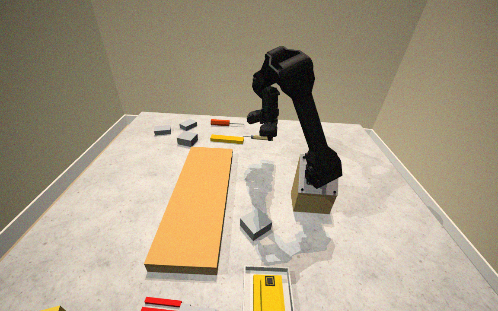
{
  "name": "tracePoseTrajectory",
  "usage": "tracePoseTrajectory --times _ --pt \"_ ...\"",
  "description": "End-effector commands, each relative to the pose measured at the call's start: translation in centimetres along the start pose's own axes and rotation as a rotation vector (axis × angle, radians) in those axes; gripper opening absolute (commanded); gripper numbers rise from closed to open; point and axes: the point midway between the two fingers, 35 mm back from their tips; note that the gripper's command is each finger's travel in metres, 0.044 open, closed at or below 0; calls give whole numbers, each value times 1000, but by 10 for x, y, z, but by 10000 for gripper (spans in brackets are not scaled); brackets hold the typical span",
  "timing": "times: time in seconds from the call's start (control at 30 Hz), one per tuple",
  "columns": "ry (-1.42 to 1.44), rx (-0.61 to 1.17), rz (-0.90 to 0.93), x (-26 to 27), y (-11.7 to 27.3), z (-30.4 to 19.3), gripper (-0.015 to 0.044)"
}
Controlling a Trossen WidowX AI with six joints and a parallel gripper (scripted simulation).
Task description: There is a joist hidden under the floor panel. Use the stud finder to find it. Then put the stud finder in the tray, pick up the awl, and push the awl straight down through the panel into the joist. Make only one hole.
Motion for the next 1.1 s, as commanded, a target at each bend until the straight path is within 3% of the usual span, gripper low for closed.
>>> tracePoseTrajectory --times 0.0,0.57,1.07 --pt "143 23 -134 -6 5 6 0" --pt "841 309 -847 -24 44 51 0" --pt "1175 672 -1436 22 110 87 0"
Point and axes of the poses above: the point midway between the two fingers, 35 mm back from their tips, its own y axis back along the fingers, its own x axis across the jaws, z = x × y, and after that the axes turned 12 degrees about -y, right-handed
